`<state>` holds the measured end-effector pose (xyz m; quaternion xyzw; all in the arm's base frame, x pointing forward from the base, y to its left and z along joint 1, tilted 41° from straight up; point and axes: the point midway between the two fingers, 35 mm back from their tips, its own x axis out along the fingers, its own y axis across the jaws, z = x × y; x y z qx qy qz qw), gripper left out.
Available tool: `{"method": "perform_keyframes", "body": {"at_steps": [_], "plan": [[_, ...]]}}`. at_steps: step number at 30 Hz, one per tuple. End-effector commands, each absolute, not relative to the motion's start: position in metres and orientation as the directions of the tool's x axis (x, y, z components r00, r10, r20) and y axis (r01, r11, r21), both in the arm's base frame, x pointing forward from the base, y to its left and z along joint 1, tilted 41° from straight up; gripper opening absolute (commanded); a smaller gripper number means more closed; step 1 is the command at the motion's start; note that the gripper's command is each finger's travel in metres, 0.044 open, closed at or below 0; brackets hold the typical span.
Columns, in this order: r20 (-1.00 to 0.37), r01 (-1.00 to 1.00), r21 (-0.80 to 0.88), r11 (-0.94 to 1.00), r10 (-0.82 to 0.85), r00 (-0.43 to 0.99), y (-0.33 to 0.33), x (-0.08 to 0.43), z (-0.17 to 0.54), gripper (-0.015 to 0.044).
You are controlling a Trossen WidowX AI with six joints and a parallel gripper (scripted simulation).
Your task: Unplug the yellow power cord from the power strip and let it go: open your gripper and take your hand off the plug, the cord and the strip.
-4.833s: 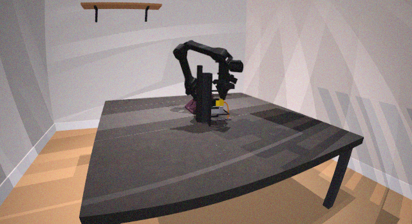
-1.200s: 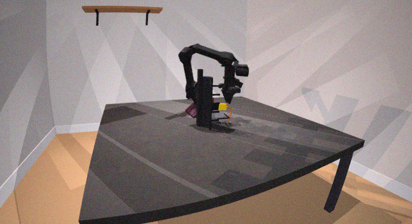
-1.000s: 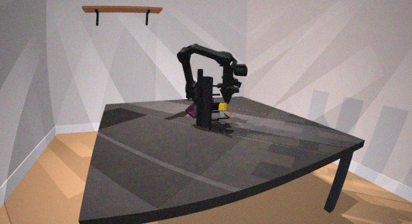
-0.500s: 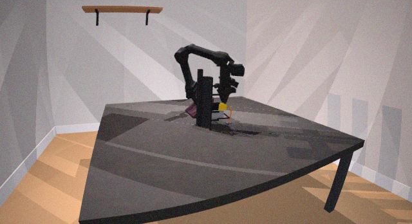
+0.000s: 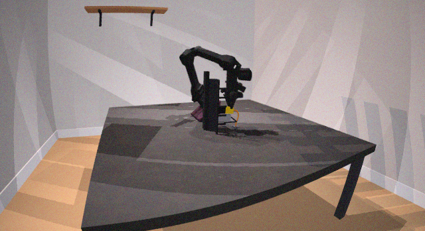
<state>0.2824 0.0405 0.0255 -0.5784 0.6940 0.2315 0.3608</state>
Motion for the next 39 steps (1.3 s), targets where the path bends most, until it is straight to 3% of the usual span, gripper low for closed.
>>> {"method": "perform_keyframes", "body": {"at_steps": [1,7,31,39], "plan": [[-0.769,-0.970,-0.096,0.223,-0.636,-0.070,0.041,0.282,0.026,0.0055],[-0.769,-0.970,-0.096,0.223,-0.636,-0.070,0.041,0.282,0.026,0.0000],[-0.770,-0.970,-0.097,0.222,-0.634,-0.068,0.065,0.292,0.008,0.0000],[-0.768,-0.971,-0.097,0.220,-0.637,-0.068,0.057,0.289,0.011,0.0210]]}}
